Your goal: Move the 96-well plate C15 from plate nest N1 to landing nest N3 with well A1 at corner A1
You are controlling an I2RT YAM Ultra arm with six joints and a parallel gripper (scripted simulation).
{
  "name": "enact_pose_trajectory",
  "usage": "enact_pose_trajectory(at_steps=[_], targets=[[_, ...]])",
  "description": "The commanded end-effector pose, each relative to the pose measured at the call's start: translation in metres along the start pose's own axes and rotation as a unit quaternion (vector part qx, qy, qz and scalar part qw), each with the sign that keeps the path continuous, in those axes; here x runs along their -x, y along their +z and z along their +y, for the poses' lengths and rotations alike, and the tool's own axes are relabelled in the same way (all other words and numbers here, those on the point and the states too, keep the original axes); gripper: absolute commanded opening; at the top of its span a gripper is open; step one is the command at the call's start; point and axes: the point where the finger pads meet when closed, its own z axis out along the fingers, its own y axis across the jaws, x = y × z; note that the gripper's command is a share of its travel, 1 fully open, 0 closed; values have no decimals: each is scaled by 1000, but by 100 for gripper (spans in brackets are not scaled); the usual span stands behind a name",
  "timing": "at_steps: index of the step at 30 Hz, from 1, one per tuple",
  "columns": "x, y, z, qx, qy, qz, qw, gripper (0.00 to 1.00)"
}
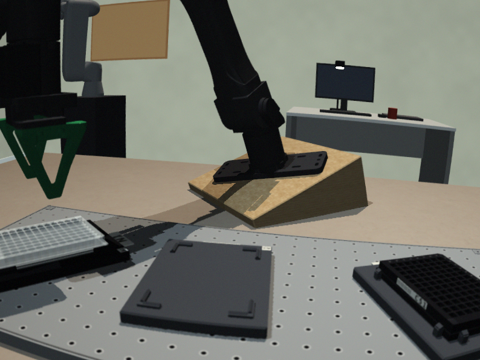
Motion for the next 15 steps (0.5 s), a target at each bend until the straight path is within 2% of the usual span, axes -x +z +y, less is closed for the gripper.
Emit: enact_pose_trajectory(at_steps=[1,8,9,10,15], targets=[[4,-8,-6,1,7,-27,1000,100],[4,0,-3,3,3,-27,1000,100],[12,-5,-3,6,6,-40,999,100],[5,4,-4,3,5,-27,1000,100],[6,12,-1,5,2,-27,1000,100]])
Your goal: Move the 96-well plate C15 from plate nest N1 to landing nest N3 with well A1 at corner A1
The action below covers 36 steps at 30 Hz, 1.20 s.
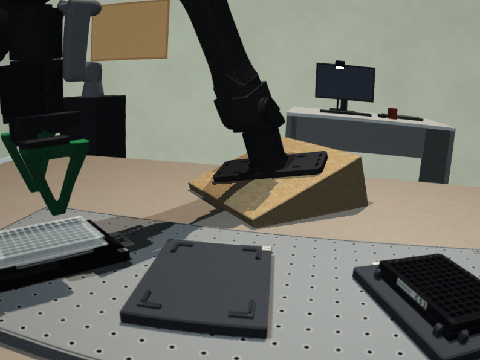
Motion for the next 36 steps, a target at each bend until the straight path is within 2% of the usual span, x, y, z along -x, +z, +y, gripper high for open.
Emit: enact_pose_trajectory(at_steps=[1,3,6,8,10,11,13,14,15,21,25,27,28,31,35,36], targets=[[11,-3,1,7,1,-26,1000,100],[6,10,-1,3,1,-11,1000,100],[6,16,1,3,0,-9,1000,100],[7,11,1,6,0,-20,1000,100],[7,11,1,6,0,-20,1000,100],[22,-2,0,9,6,-47,999,100],[20,10,0,7,5,-36,999,100],[10,23,0,4,2,-16,1000,100],[6,28,1,3,0,-9,1000,100],[11,31,-1,4,3,-20,1000,100],[6,43,1,4,0,-12,1000,100],[6,43,1,4,0,-12,1000,100],[22,25,0,9,6,-44,999,100],[6,50,-1,3,2,-11,1000,100],[6,58,1,4,0,-9,1000,100],[14,46,0,6,3,-28,1000,100]])
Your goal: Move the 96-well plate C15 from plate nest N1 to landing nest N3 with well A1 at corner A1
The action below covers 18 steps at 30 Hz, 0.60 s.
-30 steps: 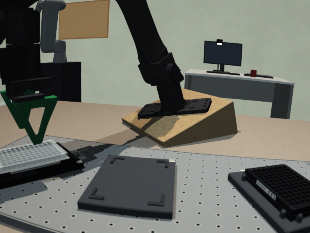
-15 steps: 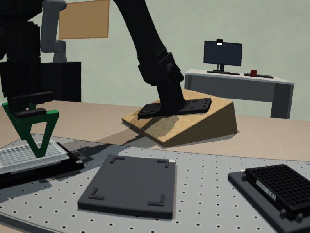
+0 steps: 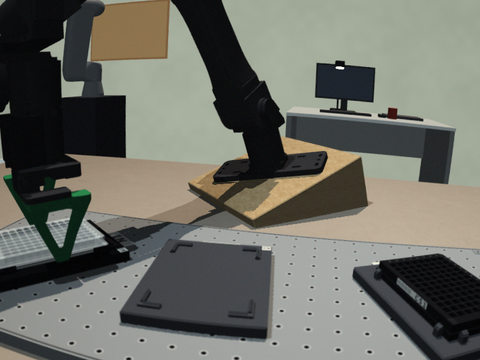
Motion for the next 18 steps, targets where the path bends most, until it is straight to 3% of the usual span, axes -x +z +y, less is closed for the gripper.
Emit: enact_pose_trajectory(at_steps=[1,13,14,18], targets=[[16,-12,0,5,3,-37,999,100],[15,-9,1,5,2,-33,999,100],[9,-5,1,3,1,-20,1000,100],[9,-5,1,3,1,-20,1000,100]])
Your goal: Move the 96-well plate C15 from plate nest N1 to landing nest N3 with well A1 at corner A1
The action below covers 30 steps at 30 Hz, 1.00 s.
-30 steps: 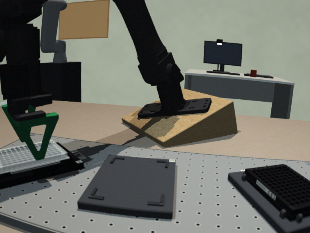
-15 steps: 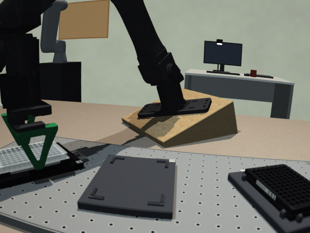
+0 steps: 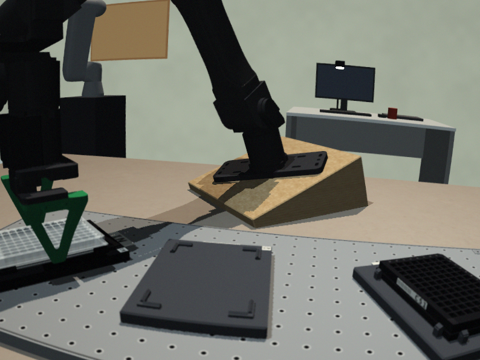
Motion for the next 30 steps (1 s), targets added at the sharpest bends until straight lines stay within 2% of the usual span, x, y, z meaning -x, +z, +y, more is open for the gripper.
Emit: enact_pose_trajectory(at_steps=[1,4,5,30], targets=[[4,-5,1,2,0,-10,1000,100],[4,-5,1,2,0,-10,1000,100],[4,-5,1,2,0,-10,1000,0],[4,-5,1,2,0,-10,1000,0]])
